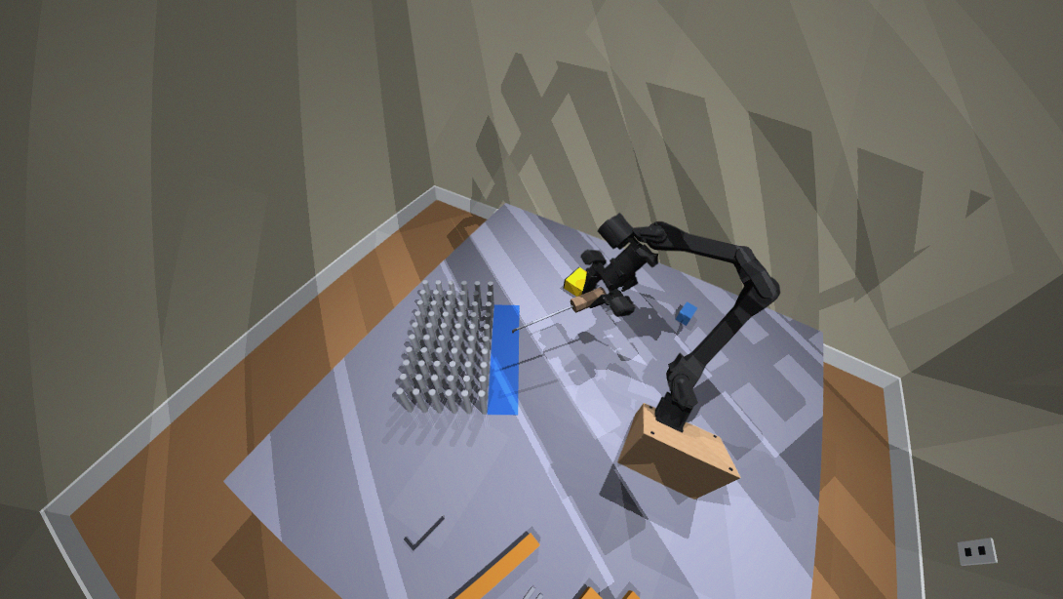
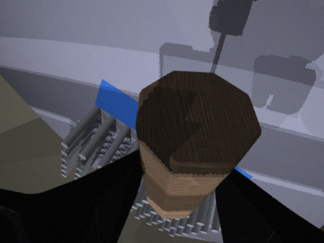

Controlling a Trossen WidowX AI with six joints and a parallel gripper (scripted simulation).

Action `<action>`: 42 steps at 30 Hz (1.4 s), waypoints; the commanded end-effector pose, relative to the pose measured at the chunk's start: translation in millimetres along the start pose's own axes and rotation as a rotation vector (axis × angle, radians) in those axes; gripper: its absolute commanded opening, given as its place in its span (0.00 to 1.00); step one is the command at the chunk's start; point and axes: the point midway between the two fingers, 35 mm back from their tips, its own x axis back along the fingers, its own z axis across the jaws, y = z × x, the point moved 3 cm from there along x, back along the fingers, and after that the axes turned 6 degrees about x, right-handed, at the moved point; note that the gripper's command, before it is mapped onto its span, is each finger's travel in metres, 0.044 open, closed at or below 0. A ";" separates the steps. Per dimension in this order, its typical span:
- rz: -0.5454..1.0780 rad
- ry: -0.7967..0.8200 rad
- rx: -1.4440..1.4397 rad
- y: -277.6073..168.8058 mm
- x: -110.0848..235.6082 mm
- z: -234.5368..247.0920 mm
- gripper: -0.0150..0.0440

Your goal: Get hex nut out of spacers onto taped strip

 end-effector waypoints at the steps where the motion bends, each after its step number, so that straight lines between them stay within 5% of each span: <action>1: 0.035 -0.006 -0.122 -6.6 -1.6 2.1 0.25; 21: 0.127 -0.061 -0.538 -23.5 -11.6 4.5 0.25; 42: 0.125 -0.059 -0.535 26.8 -123.8 -21.2 0.25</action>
